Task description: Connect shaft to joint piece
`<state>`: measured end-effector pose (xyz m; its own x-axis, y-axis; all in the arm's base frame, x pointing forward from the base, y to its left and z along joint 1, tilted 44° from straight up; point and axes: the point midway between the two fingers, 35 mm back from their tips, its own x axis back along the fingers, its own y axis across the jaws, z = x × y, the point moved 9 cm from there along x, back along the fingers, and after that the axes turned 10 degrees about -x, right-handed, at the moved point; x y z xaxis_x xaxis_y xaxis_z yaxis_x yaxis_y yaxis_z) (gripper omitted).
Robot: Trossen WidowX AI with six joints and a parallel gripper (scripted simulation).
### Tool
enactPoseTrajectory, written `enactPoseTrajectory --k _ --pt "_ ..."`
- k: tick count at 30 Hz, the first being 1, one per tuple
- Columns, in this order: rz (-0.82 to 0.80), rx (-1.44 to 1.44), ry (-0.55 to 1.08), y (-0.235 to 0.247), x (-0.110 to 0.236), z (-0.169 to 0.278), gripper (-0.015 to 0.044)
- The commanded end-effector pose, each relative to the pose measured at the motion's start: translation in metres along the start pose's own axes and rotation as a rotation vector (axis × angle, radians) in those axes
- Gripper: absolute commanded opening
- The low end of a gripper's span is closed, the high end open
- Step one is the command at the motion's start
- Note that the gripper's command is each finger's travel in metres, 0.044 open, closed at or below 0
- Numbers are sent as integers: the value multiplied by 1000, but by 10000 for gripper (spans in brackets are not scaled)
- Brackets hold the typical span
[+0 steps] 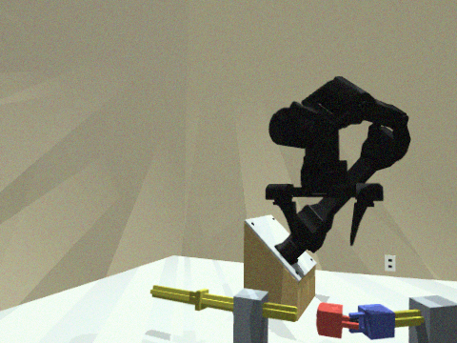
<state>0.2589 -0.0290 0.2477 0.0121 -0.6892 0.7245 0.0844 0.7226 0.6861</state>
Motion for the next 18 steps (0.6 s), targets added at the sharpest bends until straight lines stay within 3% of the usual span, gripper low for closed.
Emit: enactPoseTrajectory --k 1,18 --pt "-3 -17 0 -1 2 -1 440" --pt "-125 -558 104 -47 -22 -20 440"
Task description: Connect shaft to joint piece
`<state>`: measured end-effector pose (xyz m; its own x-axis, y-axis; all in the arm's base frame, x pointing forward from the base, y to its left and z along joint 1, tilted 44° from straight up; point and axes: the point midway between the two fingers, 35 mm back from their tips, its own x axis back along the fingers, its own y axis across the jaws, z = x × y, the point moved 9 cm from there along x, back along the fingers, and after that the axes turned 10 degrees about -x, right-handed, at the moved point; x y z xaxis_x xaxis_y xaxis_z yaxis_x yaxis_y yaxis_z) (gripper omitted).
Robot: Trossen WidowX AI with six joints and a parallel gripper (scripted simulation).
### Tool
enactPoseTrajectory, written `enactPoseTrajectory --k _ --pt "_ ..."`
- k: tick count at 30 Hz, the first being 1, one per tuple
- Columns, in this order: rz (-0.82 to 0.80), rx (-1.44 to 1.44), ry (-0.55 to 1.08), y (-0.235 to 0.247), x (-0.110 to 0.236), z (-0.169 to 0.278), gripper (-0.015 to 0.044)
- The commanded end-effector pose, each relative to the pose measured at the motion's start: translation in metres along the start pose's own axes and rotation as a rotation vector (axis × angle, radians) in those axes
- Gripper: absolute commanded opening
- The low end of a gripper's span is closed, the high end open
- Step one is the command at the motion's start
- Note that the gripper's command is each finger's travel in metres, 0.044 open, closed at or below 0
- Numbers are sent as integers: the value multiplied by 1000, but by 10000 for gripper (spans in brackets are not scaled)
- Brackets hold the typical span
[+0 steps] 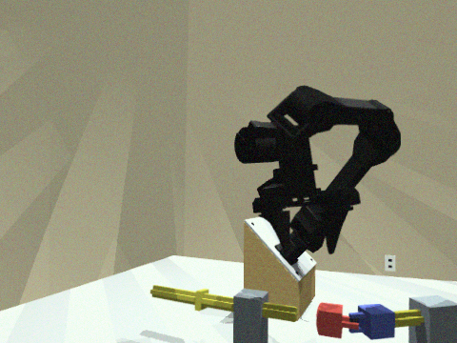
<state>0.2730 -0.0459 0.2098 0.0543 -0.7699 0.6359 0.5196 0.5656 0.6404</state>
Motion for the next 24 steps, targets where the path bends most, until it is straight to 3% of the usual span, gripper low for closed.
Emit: enactPoseTrajectory --k 1,24 --pt "-27 -133 33 -11 -6 -9 440" --pt "-139 -892 229 -64 -34 -46 440"
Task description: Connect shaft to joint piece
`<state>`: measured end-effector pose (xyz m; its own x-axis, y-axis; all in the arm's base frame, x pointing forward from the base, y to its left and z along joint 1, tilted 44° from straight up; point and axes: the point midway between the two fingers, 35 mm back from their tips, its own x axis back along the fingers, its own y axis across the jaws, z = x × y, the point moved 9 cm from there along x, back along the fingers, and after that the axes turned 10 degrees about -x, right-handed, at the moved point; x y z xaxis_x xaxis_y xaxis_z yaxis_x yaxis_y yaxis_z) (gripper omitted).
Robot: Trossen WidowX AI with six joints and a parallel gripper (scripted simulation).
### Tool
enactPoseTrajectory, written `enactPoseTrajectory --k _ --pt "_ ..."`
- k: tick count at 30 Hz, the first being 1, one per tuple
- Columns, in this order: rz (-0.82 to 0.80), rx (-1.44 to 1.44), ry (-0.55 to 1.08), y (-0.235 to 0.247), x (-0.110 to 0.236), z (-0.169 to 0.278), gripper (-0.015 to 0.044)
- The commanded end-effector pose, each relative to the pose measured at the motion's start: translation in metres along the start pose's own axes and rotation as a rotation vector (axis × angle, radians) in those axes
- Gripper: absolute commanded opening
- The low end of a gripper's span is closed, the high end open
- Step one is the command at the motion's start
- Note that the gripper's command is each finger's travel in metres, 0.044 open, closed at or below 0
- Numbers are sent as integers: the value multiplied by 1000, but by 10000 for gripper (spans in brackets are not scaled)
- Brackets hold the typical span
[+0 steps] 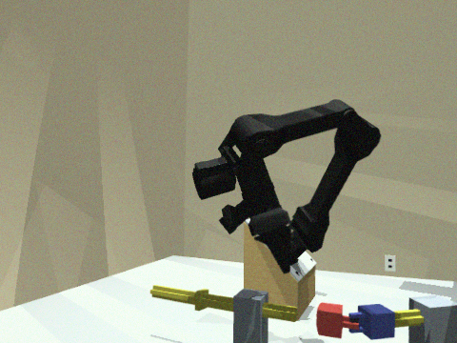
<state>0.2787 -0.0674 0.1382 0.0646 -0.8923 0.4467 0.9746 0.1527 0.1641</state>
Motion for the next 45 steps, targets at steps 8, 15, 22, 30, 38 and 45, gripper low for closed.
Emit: enactPoseTrajectory --k 8,15,22,30,38,45 --pt "-24 -286 82 -9 -7 -25 440" --pt "-24 -286 82 -9 -7 -25 440" --pt "-27 -134 43 -7 0 -40 440" --pt "-18 134 -29 -6 12 -67 440" --pt "8 396 -100 -7 25 -95 440" --pt "49 625 -161 -10 37 -121 440"
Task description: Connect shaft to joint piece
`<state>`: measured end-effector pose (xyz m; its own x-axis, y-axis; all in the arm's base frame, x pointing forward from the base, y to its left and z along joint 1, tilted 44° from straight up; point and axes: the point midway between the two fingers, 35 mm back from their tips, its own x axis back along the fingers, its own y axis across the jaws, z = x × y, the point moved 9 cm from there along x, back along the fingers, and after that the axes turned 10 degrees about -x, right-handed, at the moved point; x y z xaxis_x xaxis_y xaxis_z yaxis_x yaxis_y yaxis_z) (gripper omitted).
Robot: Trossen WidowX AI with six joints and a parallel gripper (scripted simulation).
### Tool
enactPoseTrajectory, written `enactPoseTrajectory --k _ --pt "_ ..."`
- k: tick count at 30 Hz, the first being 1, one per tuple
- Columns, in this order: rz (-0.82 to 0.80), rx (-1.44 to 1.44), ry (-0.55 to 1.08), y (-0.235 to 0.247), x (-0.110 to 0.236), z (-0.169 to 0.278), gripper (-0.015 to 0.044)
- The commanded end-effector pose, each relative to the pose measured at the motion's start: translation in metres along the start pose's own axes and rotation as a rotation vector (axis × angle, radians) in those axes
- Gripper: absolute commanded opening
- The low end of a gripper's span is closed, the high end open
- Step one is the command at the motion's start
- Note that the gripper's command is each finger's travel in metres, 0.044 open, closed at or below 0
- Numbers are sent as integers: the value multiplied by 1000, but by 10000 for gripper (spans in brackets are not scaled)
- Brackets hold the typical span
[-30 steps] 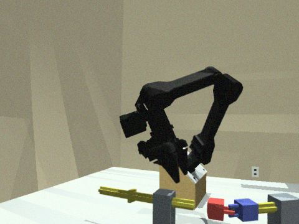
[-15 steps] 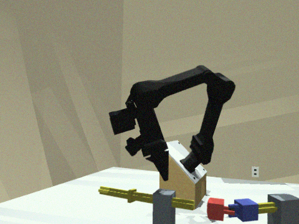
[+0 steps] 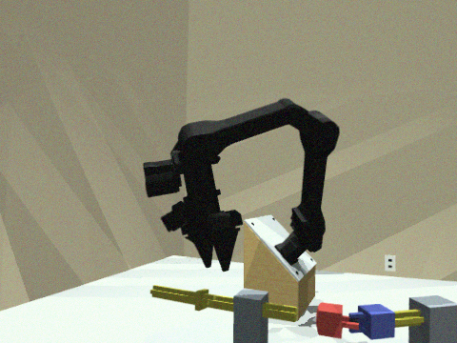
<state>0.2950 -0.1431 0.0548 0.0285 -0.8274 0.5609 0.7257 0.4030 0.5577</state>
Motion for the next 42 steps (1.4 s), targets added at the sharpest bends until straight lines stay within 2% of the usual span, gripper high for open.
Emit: enactPoseTrajectory --k 1,22,28,42 --pt "26 125 -30 -10 5 -14 440" --pt "210 747 -123 -64 28 -71 440" --pt "207 725 -128 -65 27 -72 440" --pt "134 260 -208 -73 6 -75 440"
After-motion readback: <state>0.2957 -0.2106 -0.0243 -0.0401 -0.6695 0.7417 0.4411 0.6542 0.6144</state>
